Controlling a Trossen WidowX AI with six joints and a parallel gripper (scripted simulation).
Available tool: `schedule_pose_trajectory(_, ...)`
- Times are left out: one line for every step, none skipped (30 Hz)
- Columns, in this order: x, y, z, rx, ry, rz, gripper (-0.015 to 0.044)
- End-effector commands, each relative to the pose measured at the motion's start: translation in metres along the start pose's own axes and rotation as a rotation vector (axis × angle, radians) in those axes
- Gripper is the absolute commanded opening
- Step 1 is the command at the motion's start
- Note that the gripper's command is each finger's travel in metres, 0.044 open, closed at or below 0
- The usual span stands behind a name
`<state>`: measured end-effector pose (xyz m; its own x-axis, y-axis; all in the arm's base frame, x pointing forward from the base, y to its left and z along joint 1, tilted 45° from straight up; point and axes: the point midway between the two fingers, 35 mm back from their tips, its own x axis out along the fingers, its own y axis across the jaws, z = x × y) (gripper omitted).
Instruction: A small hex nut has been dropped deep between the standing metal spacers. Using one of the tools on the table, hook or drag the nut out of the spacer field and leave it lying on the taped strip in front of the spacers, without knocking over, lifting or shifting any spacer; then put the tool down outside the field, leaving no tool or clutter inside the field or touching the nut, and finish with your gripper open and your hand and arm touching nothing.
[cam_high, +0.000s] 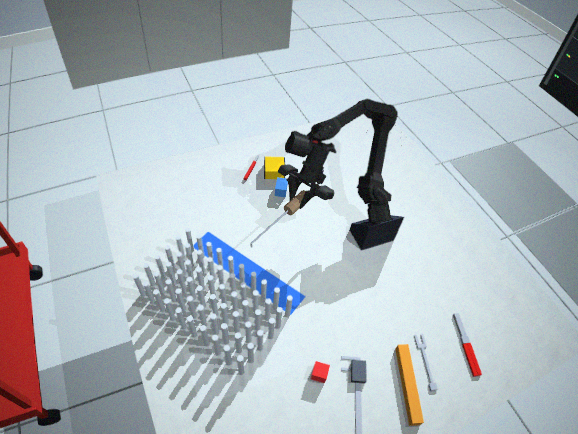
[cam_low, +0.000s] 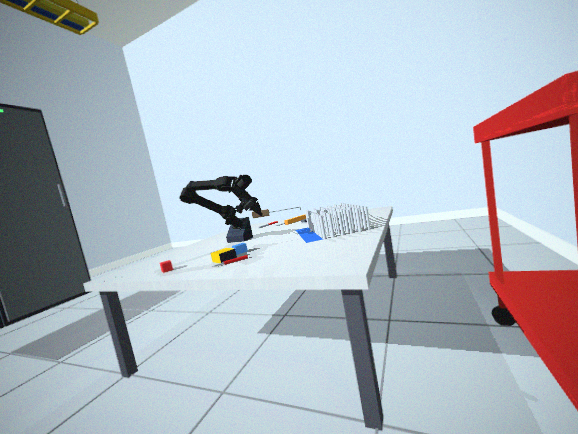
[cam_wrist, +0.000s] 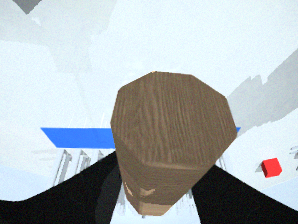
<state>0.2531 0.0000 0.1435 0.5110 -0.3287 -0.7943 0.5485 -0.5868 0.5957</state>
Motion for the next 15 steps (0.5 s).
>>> schedule_pose_trajectory(-0.005,0.015,0.008,0.095,0.018,0.021,0.0)
schedule_pose_trajectory(-0.006,0.019,0.011,0.117,0.019,0.026,0.0)
schedule_pose_trajectory(-0.006,0.022,0.013,0.138,0.019,0.031,0.0)
schedule_pose_trajectory(-0.007,0.026,0.016,0.159,0.02,0.037,0.0)
schedule_pose_trajectory(-0.008,0.029,0.019,0.18,0.021,0.042,0.0)
schedule_pose_trajectory(-0.009,0.033,0.022,0.201,0.022,0.048,0.0)
schedule_pose_trajectory(-0.01,0.036,0.024,0.222,0.023,0.055,0.0)
schedule_pose_trajectory(-0.012,0.039,0.027,0.243,0.024,0.061,0.0)
schedule_pose_trajectory(-0.013,0.042,0.03,0.263,0.025,0.068,0.0)
schedule_pose_trajectory(-0.014,0.046,0.033,0.284,0.026,0.074,0.0)
schedule_pose_trajectory(-0.015,0.049,0.036,0.304,0.027,0.081,0.0)
schedule_pose_trajectory(-0.017,0.052,0.039,0.324,0.028,0.089,0.0)
schedule_pose_trajectory(-0.018,0.055,0.042,0.344,0.029,0.096,0.0)
schedule_pose_trajectory(-0.019,0.058,0.045,0.364,0.03,0.104,0.0)
schedule_pose_trajectory(-0.021,0.061,0.048,0.384,0.031,0.112,0.0)
